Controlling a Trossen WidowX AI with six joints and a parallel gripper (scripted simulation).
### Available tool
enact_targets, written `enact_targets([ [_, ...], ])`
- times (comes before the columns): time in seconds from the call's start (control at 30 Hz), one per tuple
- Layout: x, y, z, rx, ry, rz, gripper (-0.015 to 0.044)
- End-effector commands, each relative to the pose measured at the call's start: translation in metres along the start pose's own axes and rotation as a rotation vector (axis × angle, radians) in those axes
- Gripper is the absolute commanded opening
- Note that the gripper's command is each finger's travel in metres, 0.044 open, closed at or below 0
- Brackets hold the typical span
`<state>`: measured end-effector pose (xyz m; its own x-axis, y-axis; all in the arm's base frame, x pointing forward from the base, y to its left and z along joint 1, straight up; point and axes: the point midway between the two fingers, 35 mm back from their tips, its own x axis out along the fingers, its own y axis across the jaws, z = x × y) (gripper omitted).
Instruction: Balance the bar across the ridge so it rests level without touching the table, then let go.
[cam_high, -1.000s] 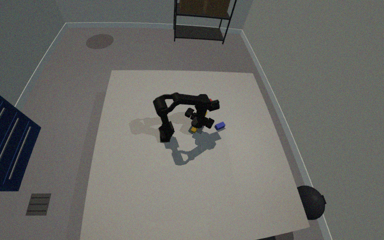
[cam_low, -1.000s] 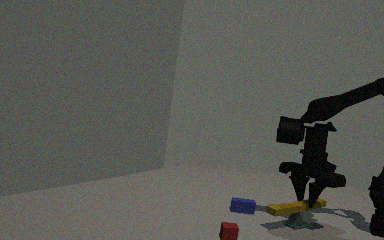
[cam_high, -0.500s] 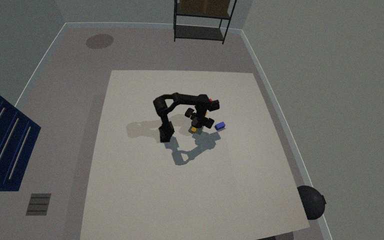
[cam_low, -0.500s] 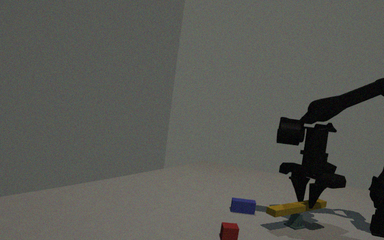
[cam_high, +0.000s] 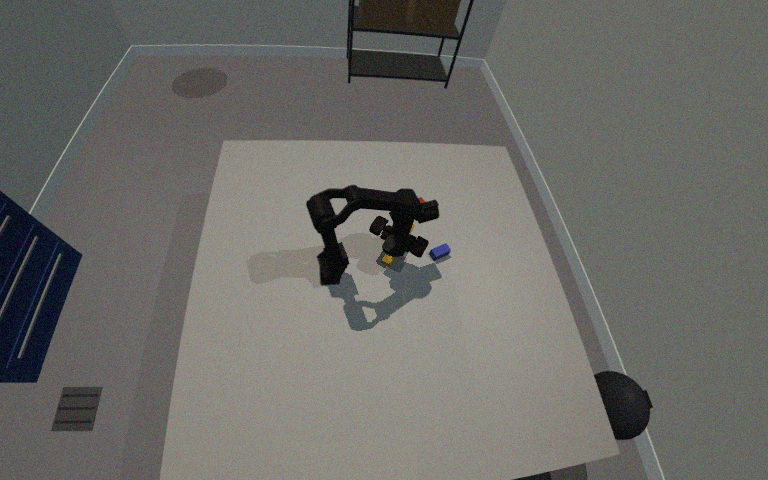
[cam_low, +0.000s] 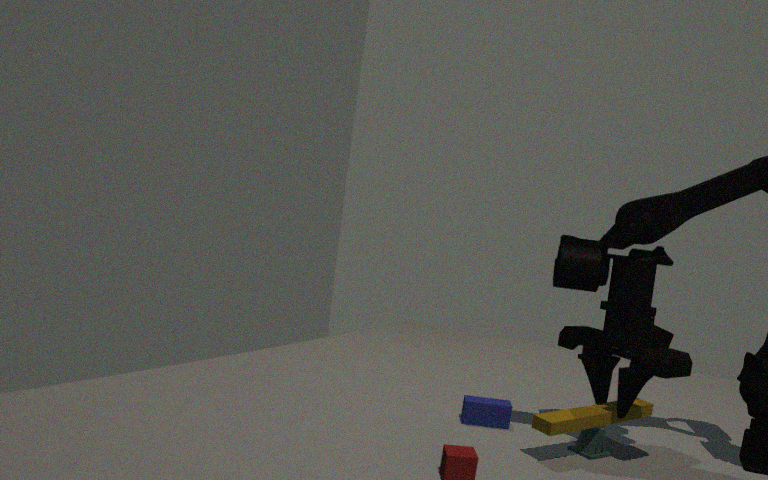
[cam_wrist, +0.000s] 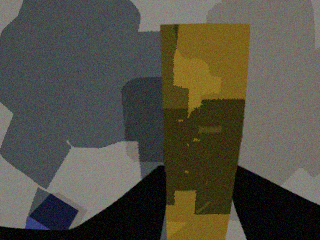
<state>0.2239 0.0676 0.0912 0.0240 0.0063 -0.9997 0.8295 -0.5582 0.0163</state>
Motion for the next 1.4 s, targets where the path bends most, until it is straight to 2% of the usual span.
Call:
enact_targets([
  [0.0,0.0006,0.0000,-0.0004,0.004,0.001,0.000,0.0000],
  [1.37,0.0040,-0.0003,-0.0001,0.004,0.001,0.000,0.0000],
])
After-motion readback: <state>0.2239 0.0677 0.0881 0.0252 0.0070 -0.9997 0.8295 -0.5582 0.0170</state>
